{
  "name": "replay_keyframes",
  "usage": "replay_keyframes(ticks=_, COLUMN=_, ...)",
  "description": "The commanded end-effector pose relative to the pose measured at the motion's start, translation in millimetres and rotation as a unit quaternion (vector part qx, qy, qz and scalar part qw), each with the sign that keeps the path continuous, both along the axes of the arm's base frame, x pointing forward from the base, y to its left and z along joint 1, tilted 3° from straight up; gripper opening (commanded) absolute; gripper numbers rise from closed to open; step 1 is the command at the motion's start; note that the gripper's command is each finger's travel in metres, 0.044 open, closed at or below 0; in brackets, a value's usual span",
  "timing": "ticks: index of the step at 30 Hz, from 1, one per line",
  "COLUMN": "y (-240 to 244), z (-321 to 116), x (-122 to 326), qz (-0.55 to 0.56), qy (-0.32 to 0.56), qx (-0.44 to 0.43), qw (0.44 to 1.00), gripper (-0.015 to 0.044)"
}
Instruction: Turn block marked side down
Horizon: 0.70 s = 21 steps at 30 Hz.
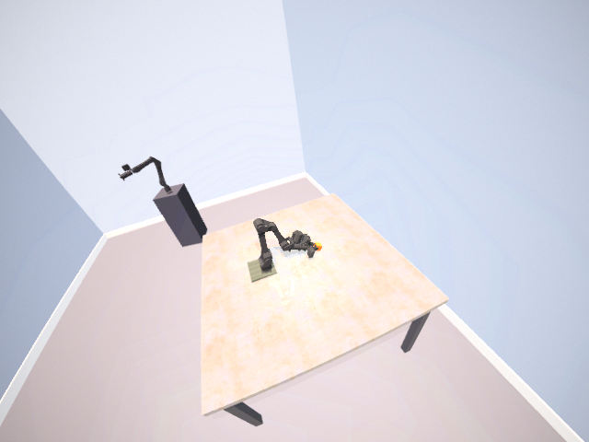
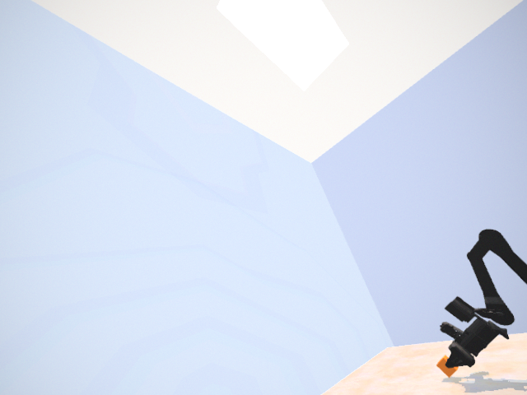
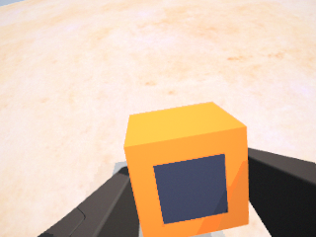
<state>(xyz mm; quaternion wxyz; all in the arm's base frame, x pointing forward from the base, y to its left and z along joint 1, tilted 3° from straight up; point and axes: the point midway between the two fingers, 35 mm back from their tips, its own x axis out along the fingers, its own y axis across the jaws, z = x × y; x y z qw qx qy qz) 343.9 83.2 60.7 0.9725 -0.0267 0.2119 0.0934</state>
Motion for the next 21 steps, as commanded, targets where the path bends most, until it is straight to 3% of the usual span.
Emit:
replay_keyframes(ticks=1, y=-0.5, z=0.1, x=-0.3, qz=0.000, qy=-0.002, qx=-0.003, qw=1.000, gripper=0.0105)
replay_keyframes(ticks=14, y=-0.5, z=0.1, x=-0.3, qz=0.000, qy=-0.002, qx=-0.003, qw=1.000, gripper=0.0440)
replay_keyframes(ticks=21, y=-0.5, z=0.1, x=-0.3, qz=0.000, qy=-0.002, qx=-0.003, qw=1.000, gripper=0.0440)
